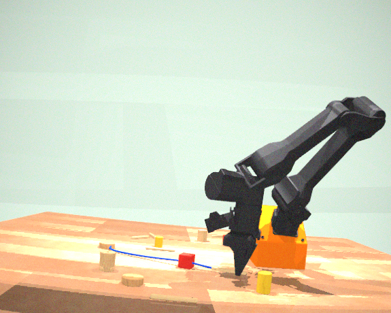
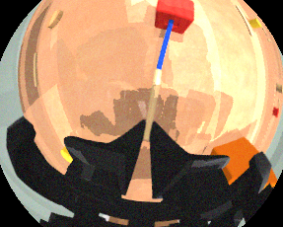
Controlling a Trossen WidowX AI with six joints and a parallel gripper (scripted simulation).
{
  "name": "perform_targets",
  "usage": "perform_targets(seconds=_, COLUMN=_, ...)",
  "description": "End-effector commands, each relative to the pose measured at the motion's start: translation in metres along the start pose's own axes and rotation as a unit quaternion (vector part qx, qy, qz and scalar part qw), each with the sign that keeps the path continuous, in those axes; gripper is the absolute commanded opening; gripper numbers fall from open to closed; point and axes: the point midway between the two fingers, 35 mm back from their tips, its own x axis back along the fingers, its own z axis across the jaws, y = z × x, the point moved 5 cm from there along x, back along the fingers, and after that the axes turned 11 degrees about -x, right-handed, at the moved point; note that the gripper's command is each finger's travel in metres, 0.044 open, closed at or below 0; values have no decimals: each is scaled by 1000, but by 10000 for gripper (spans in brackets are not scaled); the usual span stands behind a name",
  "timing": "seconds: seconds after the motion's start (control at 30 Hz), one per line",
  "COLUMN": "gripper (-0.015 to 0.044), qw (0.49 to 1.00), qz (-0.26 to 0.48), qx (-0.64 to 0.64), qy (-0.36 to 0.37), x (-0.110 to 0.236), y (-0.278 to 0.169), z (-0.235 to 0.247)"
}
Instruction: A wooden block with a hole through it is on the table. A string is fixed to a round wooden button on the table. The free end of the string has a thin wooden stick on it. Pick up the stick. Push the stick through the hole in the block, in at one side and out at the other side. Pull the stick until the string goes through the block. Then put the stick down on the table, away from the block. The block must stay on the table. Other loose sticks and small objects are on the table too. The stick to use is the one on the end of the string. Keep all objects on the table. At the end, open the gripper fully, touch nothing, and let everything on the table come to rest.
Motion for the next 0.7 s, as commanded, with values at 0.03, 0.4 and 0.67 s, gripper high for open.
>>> perform_targets(seconds=0.03, gripper=0, qw=1000, qz=6, qx=2, qy=0, x=-2, y=-2, z=-1)
perform_targets(seconds=0.4, gripper=105, qw=1000, qz=0, qx=0, qy=0, x=0, y=0, z=0)
perform_targets(seconds=0.67, gripper=210, qw=1000, qz=-2, qx=3, qy=-8, x=39, y=8, z=1)
